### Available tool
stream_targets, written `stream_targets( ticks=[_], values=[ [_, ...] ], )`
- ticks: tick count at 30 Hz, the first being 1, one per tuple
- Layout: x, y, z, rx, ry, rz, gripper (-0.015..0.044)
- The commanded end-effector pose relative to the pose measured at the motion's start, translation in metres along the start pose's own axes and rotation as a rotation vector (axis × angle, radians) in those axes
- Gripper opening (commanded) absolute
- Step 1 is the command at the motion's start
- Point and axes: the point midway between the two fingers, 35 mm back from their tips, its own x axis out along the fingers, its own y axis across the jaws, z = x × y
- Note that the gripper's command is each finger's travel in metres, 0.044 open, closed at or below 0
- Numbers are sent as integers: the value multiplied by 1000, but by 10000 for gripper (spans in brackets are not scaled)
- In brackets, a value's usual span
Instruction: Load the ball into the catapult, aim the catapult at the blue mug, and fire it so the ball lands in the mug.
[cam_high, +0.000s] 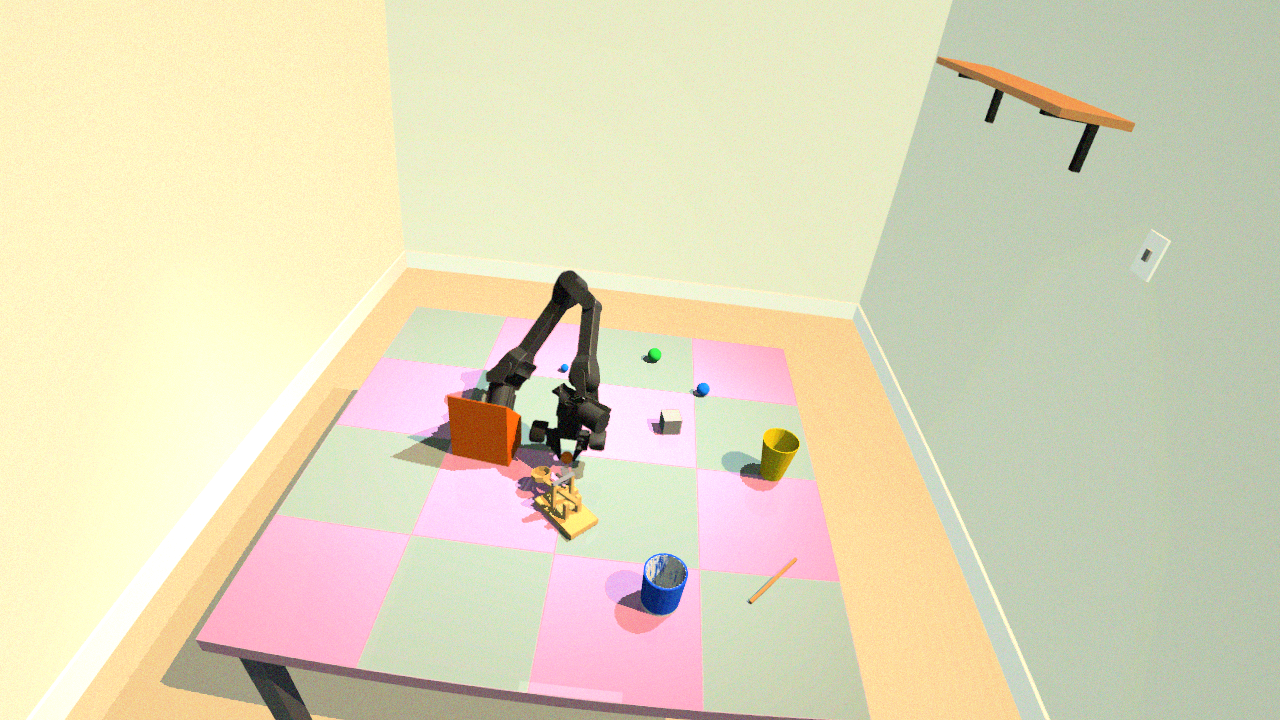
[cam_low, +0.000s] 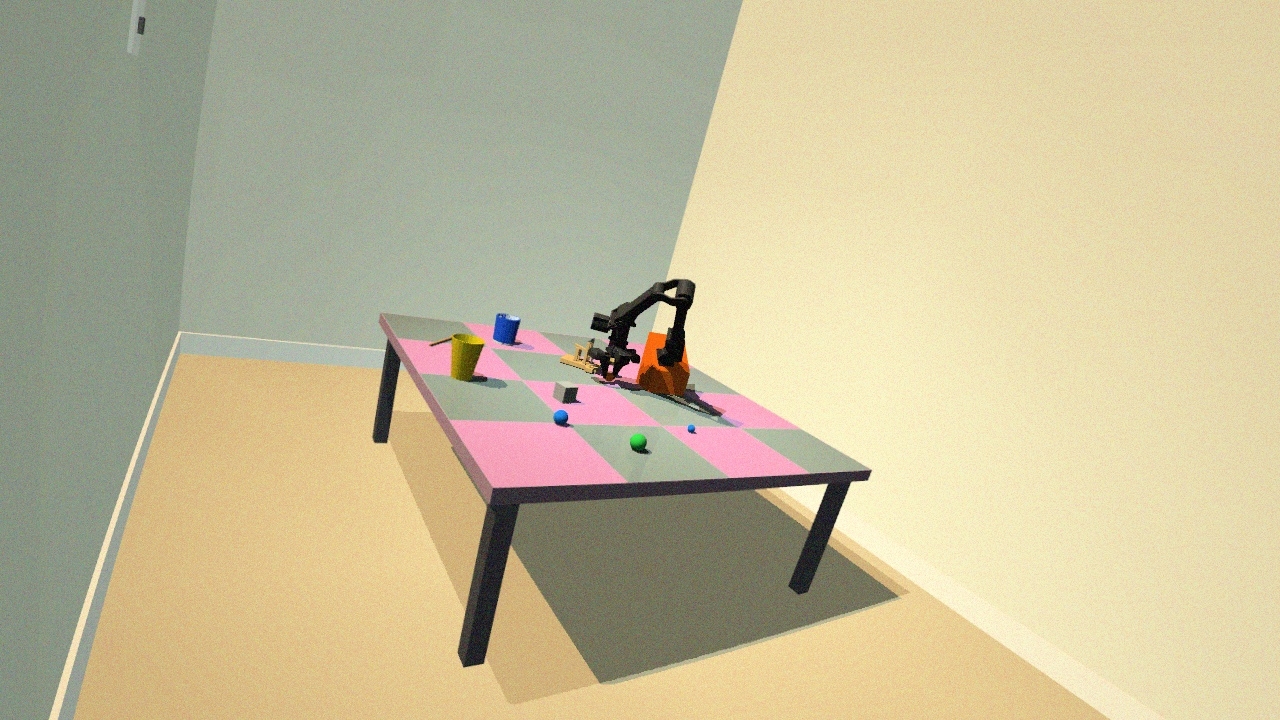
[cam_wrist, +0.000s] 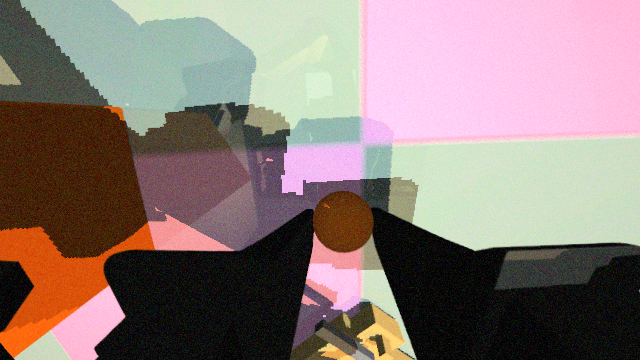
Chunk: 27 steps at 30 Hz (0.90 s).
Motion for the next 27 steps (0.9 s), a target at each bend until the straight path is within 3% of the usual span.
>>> stream_targets(
  ticks=[1, 19, 27],
  values=[
    [-15, -5, -5, -8, 16, -11, 0],
    [-116, 4, -7, -9, 12, -8, 0],
    [-119, 6, -12, 111, 3, 6, 0]
  ],
)
